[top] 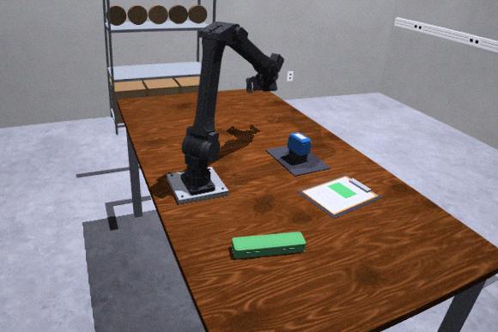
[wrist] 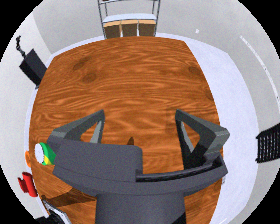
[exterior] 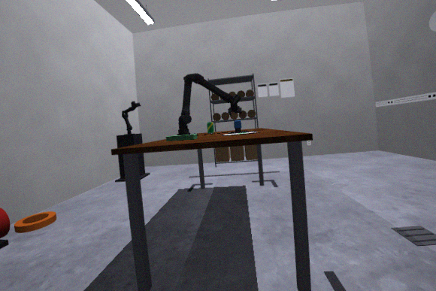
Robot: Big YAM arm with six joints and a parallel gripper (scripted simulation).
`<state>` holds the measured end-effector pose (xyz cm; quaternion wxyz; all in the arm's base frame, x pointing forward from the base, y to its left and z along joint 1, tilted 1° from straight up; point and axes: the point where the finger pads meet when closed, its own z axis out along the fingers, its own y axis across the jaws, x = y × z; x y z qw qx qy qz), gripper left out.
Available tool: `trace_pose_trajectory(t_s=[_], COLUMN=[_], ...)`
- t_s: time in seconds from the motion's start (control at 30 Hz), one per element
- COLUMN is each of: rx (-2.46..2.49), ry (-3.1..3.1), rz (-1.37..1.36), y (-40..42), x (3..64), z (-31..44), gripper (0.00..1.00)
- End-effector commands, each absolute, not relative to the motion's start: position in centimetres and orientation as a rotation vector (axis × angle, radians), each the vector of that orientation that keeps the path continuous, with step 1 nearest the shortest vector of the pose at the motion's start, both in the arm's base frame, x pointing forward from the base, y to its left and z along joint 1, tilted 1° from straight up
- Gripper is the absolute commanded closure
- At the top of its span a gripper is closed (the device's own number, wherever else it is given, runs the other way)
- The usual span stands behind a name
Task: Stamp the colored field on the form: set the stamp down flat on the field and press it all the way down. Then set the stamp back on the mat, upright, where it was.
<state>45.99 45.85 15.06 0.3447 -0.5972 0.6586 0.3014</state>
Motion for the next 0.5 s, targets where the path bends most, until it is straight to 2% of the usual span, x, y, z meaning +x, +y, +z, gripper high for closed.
trace_pose_trajectory(t_s=[0.0, 0.1, 0.13, 0.17, 0.27, 0.37, 0.43, 0.47], rx=[-1.71, -1.757, -1.787, -1.797, -1.877, -1.877, -1.979, -1.979], ry=[1.693, 1.735, 1.733, 1.758, 1.793, 1.793, 1.869, 1.869], rz=[0.675, 0.644, 0.583, 0.596, 0.48, 0.48, 0.366, 0.366], y=[42.0, 39.9, 37.7, 37.7, 32.4, 32.4, 26.4, 26.4], x=[45.8, 46.0, 46.6, 46.7, 47.0, 47.0, 47.1, 47.1], z=[15.8, 15.0, 17.0, 15.4, 17.5, 17.5, 17.5, 17.5], gripper=[0.0, 0.0, 0.0, 0.0, 0.0, 0.0, 0.0, 0.0])
